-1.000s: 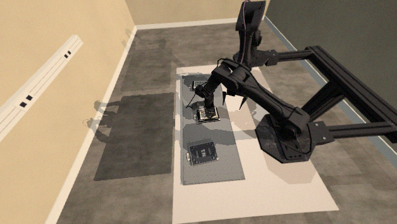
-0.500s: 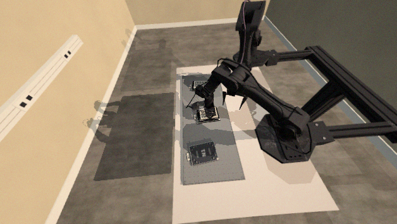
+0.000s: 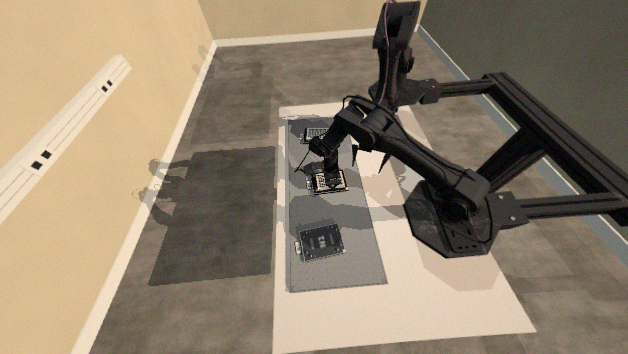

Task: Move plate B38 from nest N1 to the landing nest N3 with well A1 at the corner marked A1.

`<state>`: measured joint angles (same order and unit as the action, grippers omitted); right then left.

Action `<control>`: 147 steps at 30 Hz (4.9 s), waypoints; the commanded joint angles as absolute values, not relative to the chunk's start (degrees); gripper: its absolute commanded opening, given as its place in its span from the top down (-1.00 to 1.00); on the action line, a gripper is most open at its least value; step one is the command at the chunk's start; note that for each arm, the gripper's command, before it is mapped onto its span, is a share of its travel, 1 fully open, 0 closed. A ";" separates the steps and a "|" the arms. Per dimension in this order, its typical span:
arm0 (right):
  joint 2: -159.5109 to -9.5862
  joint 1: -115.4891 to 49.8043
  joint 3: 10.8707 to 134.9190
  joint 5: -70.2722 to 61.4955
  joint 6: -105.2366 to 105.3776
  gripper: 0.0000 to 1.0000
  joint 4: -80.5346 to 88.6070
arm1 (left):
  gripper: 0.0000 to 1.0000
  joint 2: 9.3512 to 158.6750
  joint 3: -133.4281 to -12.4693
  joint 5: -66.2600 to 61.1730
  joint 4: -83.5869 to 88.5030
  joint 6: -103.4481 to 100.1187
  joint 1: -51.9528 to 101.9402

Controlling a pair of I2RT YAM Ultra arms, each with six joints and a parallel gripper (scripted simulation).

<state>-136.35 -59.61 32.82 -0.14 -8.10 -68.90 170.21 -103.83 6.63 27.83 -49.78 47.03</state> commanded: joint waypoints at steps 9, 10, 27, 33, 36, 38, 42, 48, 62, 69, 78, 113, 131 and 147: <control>-134.79 -59.78 32.29 -0.61 -8.45 -1.00 -69.06 | -0.65 168.50 -101.03 6.41 24.27 -50.51 46.97; -134.79 -59.78 32.29 -0.61 -8.45 -1.00 -69.06 | -0.65 168.49 -100.97 6.42 24.19 -50.51 46.97; -134.79 -59.78 32.29 -0.61 -8.45 -1.00 -69.06 | -0.65 166.53 -99.57 6.39 25.45 -50.70 47.53; -134.79 -59.78 32.29 -0.61 -8.45 -1.00 -69.06 | -0.65 166.12 -99.55 6.38 25.50 -50.51 47.57; -134.79 -59.78 32.29 -0.61 -8.45 -1.00 -69.06 | -0.65 166.12 -99.55 6.38 25.51 -50.51 47.57; -134.79 -59.78 32.29 -0.61 -8.45 -1.00 -69.06 | -0.65 166.12 -99.55 6.38 25.51 -50.51 47.57; -134.79 -59.78 32.29 -0.61 -8.45 -1.00 -69.06 | -0.65 166.63 -99.87 6.44 25.51 -50.32 47.21; -134.79 -59.78 32.29 -0.61 -8.45 -1.00 -69.06 | -0.65 166.63 -99.87 6.44 25.51 -50.32 47.21; -134.79 -59.78 32.29 -0.61 -8.45 -1.00 -69.06 | -0.65 165.77 -101.97 6.87 28.02 -50.22 47.69; -134.79 -59.78 32.29 -0.61 -8.45 -1.00 -69.06 | -0.65 165.64 -102.85 7.01 28.64 -50.14 47.75; -134.79 -59.78 32.29 -0.61 -8.45 -1.00 -69.06 | -0.65 165.70 -103.49 7.04 28.84 -50.12 47.77; -134.79 -59.78 32.29 -0.61 -8.45 -1.00 -69.06 | -0.65 168.43 -100.81 6.50 24.19 -50.51 47.01; -134.79 -59.78 32.29 -0.61 -8.45 -1.00 -69.06 | -0.65 166.71 -99.49 6.49 25.20 -50.67 47.52; -134.79 -59.78 32.29 -0.61 -8.45 -1.00 -69.06 | -0.65 166.53 -99.61 6.50 25.36 -50.33 47.24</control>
